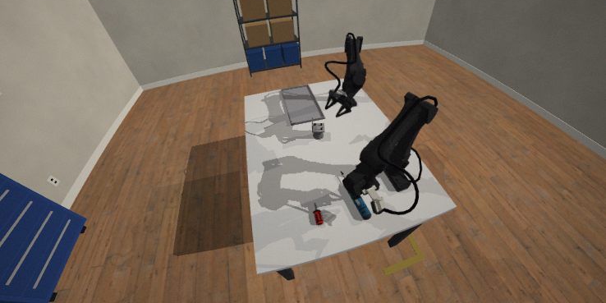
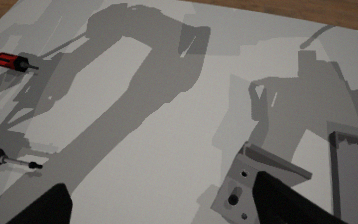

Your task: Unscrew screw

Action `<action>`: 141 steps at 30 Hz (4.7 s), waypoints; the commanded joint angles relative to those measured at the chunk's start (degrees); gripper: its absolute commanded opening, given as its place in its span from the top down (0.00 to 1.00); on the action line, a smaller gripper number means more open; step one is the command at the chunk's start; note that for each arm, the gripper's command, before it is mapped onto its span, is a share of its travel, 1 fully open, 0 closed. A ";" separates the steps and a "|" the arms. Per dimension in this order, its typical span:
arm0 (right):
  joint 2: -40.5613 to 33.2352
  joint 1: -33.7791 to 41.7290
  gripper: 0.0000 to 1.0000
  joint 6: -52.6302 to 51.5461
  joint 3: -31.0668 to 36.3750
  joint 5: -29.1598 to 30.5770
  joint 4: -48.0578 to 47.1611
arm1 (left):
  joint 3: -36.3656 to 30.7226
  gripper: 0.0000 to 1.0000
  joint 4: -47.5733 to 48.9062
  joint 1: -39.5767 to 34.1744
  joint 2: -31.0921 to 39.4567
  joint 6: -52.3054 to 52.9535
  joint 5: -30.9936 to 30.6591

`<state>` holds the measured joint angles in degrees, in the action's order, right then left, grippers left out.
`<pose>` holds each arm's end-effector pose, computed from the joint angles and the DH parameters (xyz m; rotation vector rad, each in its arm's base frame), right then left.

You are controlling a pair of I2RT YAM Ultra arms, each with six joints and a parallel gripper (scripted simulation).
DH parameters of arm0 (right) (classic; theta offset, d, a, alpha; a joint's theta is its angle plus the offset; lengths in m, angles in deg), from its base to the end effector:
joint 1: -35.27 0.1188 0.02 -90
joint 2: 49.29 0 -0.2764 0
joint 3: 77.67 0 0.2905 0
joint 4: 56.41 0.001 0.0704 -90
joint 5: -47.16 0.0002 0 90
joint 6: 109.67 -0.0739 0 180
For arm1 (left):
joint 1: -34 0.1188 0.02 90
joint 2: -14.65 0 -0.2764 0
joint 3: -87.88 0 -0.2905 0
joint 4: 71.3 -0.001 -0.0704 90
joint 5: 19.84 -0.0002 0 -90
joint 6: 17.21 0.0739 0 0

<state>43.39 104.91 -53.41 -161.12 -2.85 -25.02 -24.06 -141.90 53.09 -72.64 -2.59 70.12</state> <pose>0.1883 0.3738 0.2655 -0.3095 2.0825 0.2807 0.2657 0.0929 0.1549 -2.3047 2.1316 -0.0032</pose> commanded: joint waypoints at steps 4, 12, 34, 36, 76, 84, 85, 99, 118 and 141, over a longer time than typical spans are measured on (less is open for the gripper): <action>0.74 -2.04 0.14 3.37 -5.94 -7.64 3.22 | 0.48 0.35 -0.39 0.07 0.20 0.22 0.05; -0.02 -2.83 0.14 4.40 -8.54 -11.05 5.04 | 0.48 0.35 -0.39 0.07 0.20 0.22 0.05; 2.39 -6.64 0.14 10.81 -19.61 -28.79 11.66 | 0.48 0.35 -0.39 0.07 0.20 0.22 0.05; 2.57 -7.09 0.14 11.53 -20.95 -30.88 12.45 | 0.48 0.35 -0.39 0.07 0.20 0.22 0.05; 2.44 -7.66 0.14 13.00 -24.70 -35.35 14.68 | 0.48 0.35 -0.39 0.07 0.20 0.22 0.05; 2.44 -7.66 0.14 13.00 -24.70 -35.35 14.68 | -1.71 0.35 3.41 -3.28 1.89 5.83 -1.05; 2.44 -7.66 0.14 13.00 -24.70 -35.35 14.68 | -1.90 0.35 4.05 -3.83 2.01 6.87 -1.17; 2.44 -7.66 0.14 13.00 -24.70 -35.35 14.68 | -3.74 0.35 10.15 -8.29 2.93 16.99 -2.71; 2.44 -7.66 0.14 13.00 -24.70 -35.35 14.68 | -6.44 0.35 19.11 -15.36 4.59 32.67 -4.88; 2.44 -7.66 0.14 13.00 -24.70 -35.35 14.68 | -9.62 0.35 30.57 -24.35 6.48 52.95 -7.70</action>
<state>46.50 97.35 -41.08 -183.79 -37.78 -10.56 -32.95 -114.71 30.12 -67.72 45.11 63.48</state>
